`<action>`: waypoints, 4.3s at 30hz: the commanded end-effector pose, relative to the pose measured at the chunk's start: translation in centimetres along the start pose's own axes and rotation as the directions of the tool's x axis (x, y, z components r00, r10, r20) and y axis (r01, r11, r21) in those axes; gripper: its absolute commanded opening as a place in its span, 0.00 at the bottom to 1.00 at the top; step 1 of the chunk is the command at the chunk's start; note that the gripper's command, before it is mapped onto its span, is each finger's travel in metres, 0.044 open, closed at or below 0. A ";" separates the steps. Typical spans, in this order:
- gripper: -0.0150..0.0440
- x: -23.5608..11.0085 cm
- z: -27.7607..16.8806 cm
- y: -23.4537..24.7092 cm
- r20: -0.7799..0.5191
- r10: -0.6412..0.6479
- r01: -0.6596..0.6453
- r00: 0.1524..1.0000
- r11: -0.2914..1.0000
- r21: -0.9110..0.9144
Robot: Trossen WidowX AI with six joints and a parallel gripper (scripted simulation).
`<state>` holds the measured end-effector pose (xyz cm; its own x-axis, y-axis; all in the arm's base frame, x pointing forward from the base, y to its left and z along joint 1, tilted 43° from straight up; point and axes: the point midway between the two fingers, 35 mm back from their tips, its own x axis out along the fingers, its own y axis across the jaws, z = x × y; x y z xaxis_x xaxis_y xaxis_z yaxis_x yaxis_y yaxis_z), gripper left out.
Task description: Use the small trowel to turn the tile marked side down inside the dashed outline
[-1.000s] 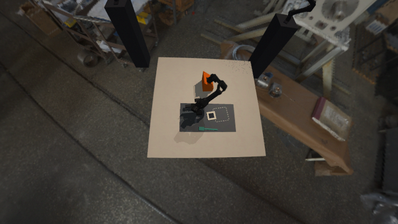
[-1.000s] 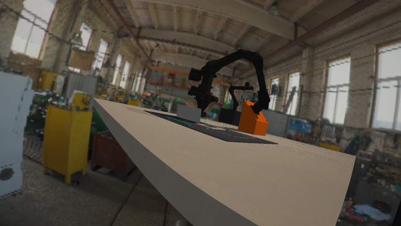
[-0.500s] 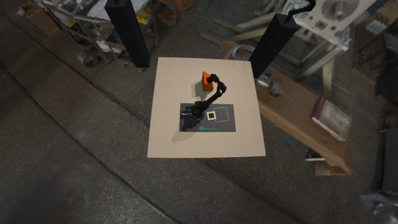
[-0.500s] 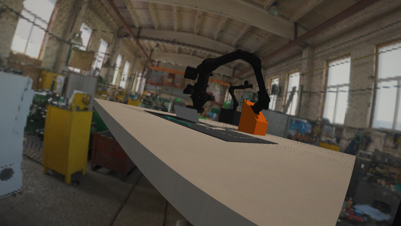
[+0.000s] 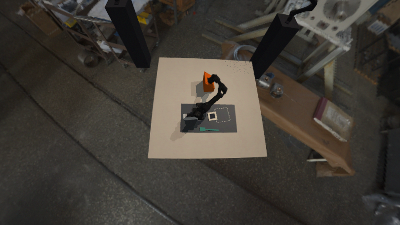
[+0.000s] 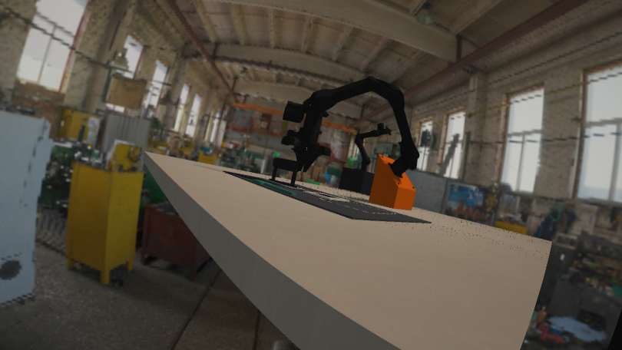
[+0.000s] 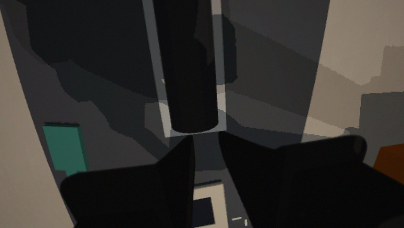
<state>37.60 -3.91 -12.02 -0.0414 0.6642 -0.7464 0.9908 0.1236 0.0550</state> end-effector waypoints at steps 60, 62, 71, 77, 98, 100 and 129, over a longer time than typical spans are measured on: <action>0.42 -2.0 0.1 -9.1 -0.006 -0.001 0.001 1.000 1.000 0.014; 0.42 -1.9 0.1 -9.1 -0.006 -0.001 0.001 1.000 1.000 0.014; 0.42 -1.9 0.1 -9.1 -0.006 -0.001 0.001 1.000 1.000 0.014; 0.42 -1.9 0.1 -9.1 -0.006 -0.001 0.001 1.000 1.000 0.014; 0.39 -1.9 0.1 -9.1 -0.006 -0.001 0.002 1.000 1.000 0.014; 0.47 -1.9 0.1 -9.1 -0.006 -0.001 0.002 1.000 1.000 0.014; 0.71 -4.2 8.0 0.6 0.005 0.006 -0.006 1.000 1.000 0.016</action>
<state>39.35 -12.74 -13.79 -0.0348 0.6630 -0.7478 0.9927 0.1091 0.0505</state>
